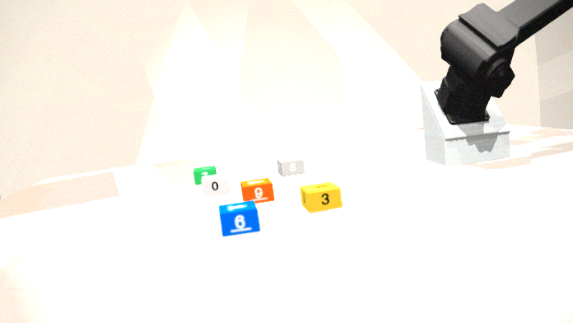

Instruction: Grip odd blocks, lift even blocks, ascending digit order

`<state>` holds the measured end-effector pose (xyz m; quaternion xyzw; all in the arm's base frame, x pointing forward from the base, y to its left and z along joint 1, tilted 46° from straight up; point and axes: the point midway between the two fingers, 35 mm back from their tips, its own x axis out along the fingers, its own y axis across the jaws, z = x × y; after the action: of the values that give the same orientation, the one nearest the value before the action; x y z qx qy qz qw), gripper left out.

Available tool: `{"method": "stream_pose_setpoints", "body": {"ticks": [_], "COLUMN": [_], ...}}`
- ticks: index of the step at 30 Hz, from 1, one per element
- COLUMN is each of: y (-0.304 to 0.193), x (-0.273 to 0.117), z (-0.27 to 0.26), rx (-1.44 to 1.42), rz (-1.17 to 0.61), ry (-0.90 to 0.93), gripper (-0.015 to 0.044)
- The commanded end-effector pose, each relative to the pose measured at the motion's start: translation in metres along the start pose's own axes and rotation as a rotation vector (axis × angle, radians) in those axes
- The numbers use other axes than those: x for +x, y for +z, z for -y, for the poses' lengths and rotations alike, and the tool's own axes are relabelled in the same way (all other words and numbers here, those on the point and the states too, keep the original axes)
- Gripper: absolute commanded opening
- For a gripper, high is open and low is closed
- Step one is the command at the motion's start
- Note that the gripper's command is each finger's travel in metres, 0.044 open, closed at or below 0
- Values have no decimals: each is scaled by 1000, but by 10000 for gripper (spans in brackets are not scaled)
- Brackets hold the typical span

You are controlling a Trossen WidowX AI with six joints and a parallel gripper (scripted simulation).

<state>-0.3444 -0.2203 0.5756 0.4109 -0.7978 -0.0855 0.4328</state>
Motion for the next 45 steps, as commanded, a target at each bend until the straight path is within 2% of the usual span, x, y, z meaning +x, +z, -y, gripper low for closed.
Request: {"method": "stream_pose_setpoints", "body": {"ticks": [1,3,8,13,22,28,34,40,45], "y": [-7,-66,-124,-207,-351,-427,-482,-512,-514], "x": [-1,-14,-28,-56,-125,-178,-235,-293,-342], "z": [-1,-9,-21,-24,14,69,144,233,312], "rx": [-21,-183,-325,-528,-888,-1101,-1294,-1455,-1552], "rz": [-14,-125,-227,-380,-690,-914,-1167,-1453,-1721], "ry": [3,41,115,221,402,504,586,641,657], "gripper": [400,400,400,400,400,400,400,400,400]}}
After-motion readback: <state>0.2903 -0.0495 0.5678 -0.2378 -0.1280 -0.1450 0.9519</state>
